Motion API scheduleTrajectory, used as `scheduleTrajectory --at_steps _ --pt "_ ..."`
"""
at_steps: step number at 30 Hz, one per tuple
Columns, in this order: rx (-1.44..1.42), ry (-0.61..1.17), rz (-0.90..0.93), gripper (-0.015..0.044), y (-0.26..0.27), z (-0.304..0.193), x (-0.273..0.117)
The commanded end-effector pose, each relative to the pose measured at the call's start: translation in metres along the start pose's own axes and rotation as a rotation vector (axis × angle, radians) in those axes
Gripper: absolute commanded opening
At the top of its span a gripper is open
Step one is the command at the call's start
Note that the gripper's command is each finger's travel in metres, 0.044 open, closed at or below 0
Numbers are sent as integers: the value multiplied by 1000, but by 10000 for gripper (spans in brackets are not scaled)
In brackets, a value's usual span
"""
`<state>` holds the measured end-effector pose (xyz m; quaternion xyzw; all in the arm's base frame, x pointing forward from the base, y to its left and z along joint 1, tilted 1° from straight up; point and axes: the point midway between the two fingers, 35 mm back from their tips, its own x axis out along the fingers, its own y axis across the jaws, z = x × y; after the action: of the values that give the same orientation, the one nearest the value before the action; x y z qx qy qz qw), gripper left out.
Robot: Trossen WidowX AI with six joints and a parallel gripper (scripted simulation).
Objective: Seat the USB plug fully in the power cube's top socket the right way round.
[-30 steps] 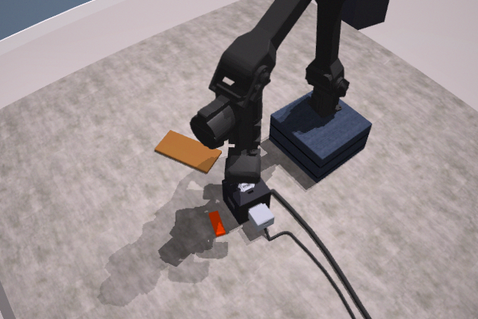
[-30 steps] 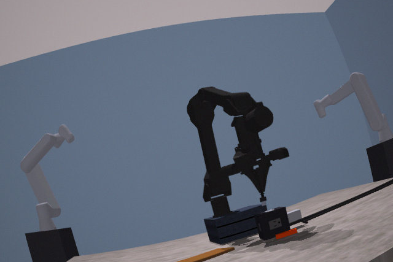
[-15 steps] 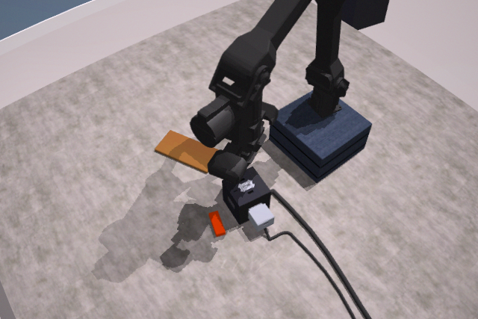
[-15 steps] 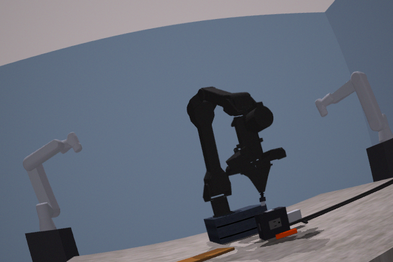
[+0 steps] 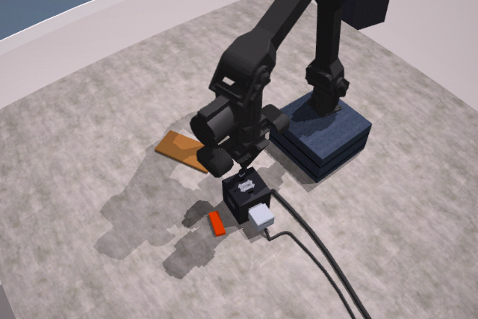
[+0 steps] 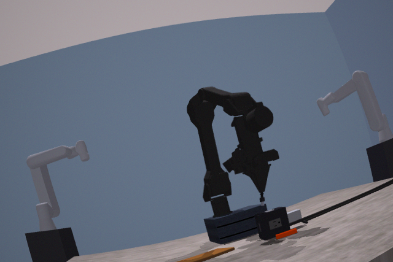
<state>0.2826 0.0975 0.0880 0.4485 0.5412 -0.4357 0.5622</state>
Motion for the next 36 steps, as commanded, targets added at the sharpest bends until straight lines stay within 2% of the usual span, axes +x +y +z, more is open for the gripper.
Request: scheduleTrajectory --at_steps 1,6,36 --pt "101 0 -2 0 0 0 0" --pt "192 -1 -2 0 0 0 0" --pt "191 16 2 0 0 -1 2"
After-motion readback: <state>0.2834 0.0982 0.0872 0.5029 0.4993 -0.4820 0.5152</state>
